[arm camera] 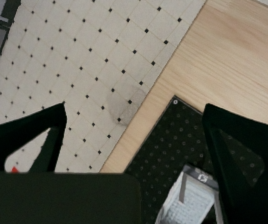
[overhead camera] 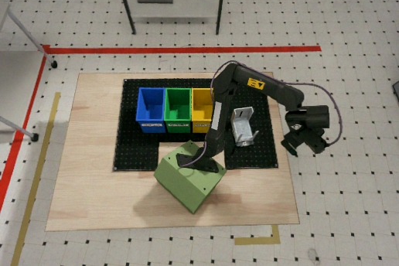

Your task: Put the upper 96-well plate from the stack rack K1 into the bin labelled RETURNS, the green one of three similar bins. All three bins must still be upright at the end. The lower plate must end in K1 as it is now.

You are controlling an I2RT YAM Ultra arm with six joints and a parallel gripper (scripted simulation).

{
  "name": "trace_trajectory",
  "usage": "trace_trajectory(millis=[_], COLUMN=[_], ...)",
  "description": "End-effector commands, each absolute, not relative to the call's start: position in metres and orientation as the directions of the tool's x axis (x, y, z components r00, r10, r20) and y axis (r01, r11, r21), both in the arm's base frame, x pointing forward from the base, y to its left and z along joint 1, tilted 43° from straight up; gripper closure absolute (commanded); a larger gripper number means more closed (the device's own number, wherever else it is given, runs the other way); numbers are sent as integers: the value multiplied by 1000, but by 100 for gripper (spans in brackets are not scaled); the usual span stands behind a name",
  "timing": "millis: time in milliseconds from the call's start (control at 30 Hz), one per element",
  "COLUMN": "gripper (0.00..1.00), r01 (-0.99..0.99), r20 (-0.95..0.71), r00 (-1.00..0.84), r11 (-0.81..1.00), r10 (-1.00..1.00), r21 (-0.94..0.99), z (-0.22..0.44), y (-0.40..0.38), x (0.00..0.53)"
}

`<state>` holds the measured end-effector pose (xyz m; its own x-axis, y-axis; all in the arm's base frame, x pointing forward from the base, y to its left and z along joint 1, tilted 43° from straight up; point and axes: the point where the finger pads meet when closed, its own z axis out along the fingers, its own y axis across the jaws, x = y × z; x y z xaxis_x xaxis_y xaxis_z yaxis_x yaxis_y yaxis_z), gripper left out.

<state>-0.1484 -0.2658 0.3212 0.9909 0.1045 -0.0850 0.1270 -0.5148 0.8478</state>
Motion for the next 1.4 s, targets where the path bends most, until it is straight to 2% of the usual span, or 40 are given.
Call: trace_trajectory(millis=[0,533,933,1133,1367], gripper=[0,0,0,0,0], r01=[133,133,520,604,765], r20=[-97,-97,-381,-417,-539], r00=[990,990,846,779,609], r11=[-509,-509,-417,-385,-251], r10=[98,98,374,468,582], r21=[850,850,745,697,593], z=[325,325,325,306,303], y=[-265,-265,-274,-274,-274], x=[-150,-150,-92,-75,-44])
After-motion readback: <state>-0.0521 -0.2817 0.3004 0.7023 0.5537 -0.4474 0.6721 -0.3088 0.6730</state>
